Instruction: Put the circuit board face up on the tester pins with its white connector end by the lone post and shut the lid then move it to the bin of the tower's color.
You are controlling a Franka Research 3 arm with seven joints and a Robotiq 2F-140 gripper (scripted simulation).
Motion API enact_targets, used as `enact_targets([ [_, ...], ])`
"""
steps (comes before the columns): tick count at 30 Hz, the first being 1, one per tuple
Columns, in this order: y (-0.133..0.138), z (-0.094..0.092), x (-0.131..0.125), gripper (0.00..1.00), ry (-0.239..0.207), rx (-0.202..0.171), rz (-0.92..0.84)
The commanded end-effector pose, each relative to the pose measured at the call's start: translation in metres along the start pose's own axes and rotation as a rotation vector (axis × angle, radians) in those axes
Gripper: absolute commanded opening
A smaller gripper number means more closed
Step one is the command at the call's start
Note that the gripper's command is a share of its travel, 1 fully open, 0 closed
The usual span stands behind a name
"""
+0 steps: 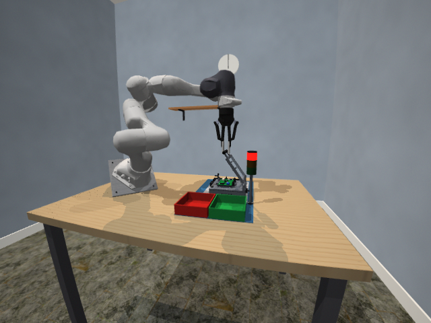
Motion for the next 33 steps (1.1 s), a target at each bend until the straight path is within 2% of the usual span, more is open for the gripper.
enact_targets([
  [1,-0.0011,0.0004,-0.0008,0.16,-0.001,0.006,-0.004],
  [33,0.0028,0.0038,-0.0012,0.16,-0.001,0.006,-0.004],
])
Point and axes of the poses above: the point where the finger pads meet when closed, its own z axis out along the fingers, its own y axis across the jaws, x = y × z, the point moved 6 cm from there along -z, back along the fingers, and after that the axes turned 5 degrees about -z, right-handed, at the moved point
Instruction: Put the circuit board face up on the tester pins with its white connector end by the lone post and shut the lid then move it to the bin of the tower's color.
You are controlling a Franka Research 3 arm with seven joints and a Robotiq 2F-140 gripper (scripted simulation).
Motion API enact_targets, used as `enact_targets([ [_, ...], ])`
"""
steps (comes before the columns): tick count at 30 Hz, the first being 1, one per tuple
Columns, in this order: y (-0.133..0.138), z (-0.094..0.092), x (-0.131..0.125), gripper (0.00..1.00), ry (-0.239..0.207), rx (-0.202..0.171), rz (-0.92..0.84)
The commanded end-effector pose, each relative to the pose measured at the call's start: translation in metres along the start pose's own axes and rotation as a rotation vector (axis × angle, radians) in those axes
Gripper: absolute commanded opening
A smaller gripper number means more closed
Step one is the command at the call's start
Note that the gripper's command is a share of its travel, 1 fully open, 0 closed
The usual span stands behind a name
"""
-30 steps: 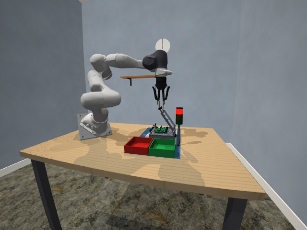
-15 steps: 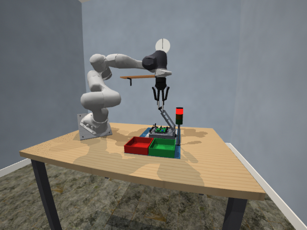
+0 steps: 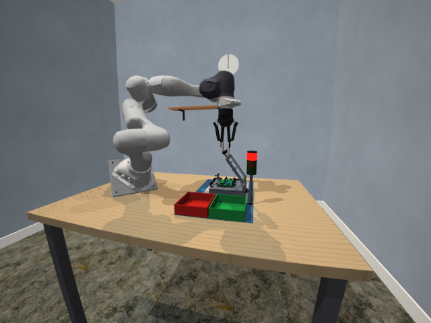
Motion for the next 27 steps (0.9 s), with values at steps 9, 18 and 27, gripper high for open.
enact_targets([
  [9,-0.0003,0.0000,-0.0011,0.00,-0.002,0.004,-0.003],
  [18,-0.0003,0.0000,-0.0011,0.00,-0.002,0.004,-0.003],
  [27,-0.0003,0.0000,-0.0011,0.00,-0.002,0.004,-0.003],
])
Point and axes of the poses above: the point where the finger pads meet when closed, its own z axis out along the fingers, its own y axis across the jaws, x = y × z, the point moved 6 cm from there along -z, back along the fingers, and after that the axes turned 5 degrees about -z, right-handed, at the moved point
